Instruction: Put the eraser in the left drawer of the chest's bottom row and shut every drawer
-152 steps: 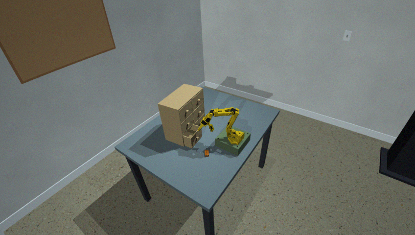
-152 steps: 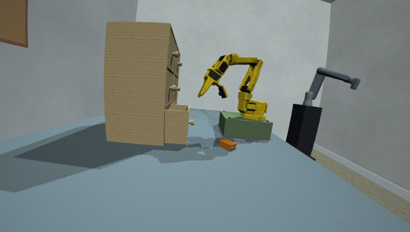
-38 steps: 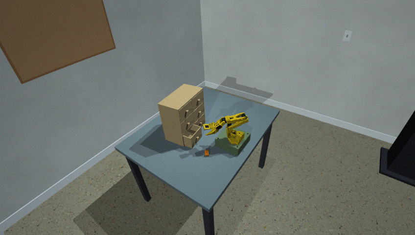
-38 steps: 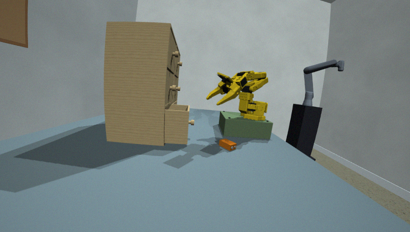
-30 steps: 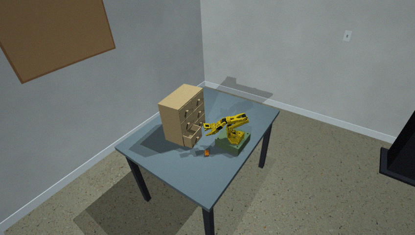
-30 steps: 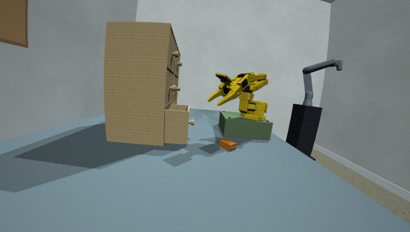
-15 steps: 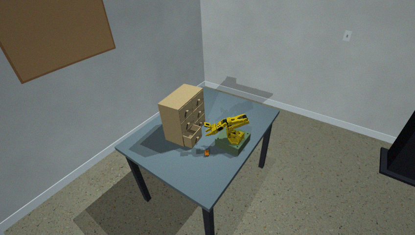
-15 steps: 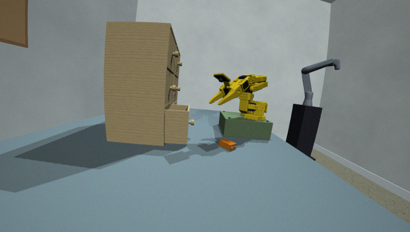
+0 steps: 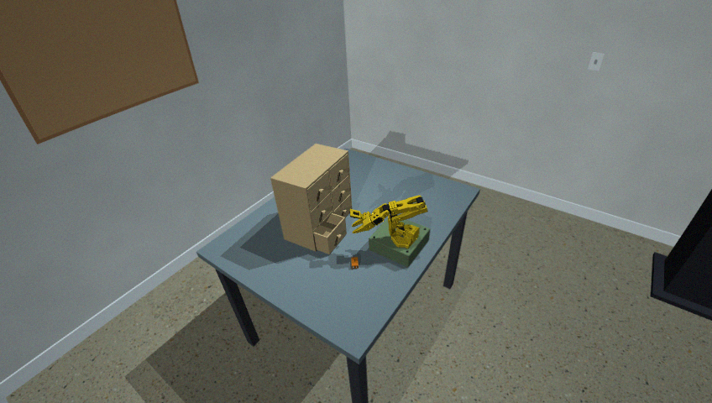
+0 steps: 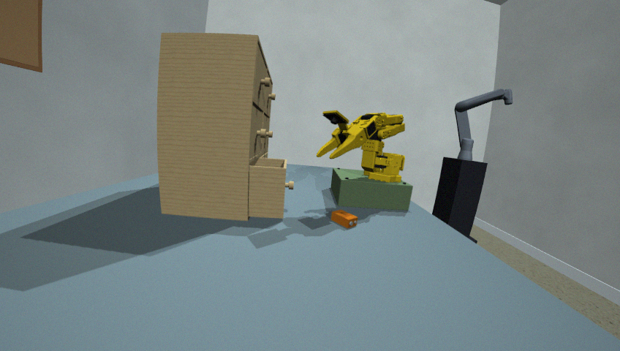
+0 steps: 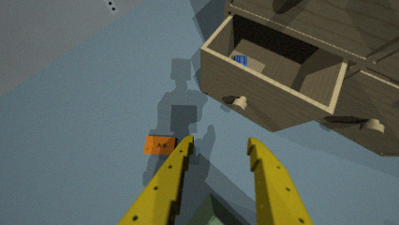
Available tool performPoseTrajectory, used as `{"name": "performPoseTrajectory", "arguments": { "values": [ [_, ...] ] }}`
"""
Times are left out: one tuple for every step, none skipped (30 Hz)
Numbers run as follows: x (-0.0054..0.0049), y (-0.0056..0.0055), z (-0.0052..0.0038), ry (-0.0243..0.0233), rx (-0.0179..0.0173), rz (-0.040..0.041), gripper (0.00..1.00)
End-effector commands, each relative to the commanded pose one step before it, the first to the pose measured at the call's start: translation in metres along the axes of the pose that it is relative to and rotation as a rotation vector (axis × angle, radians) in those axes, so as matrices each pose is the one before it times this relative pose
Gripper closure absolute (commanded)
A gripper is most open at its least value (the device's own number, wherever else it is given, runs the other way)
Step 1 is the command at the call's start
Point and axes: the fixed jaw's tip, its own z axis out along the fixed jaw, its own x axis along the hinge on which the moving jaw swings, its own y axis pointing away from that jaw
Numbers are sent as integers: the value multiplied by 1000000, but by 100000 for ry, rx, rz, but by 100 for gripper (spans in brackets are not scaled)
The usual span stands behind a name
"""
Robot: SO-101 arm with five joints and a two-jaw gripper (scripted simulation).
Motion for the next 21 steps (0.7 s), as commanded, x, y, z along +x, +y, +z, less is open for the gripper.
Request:
{"name": "performPoseTrajectory", "arguments": {
  "values": [
    [3556, 1729, 836, 465, -795, 644, 78],
    [-1, 0, 0, -1, 0, 0, 78],
    [0, 0, 0, 0, 0, 0, 78],
    [0, 0, 0, 0, 0, 0, 78],
    [1, 0, 0, 1, 0, 0, 78],
    [-1, 0, 0, -1, 0, 0, 78],
    [1, 0, 0, 1, 0, 0, 78],
    [-1, 0, 0, -1, 0, 0, 78],
    [1, 0, 0, 1, 0, 0, 78],
    [-1, 0, 0, -1, 0, 0, 78],
    [1, 0, 0, 1, 0, 0, 78],
    [-1, 0, 0, -1, 0, 0, 78],
    [1, 0, 0, 1, 0, 0, 78],
    [-1, 0, 0, -1, 0, 0, 78],
    [1, 0, 0, 1, 0, 0, 78],
    [-1, 0, 0, -1, 0, 0, 79],
    [1, 0, 0, 1, 0, 0, 79],
    [-1, 0, 0, -1, 0, 0, 79],
    [1, 0, 0, 1, 0, 0, 79],
    [0, 0, 0, 0, 0, 0, 79],
    [0, 0, 0, 0, 0, 0, 79]
  ]
}}
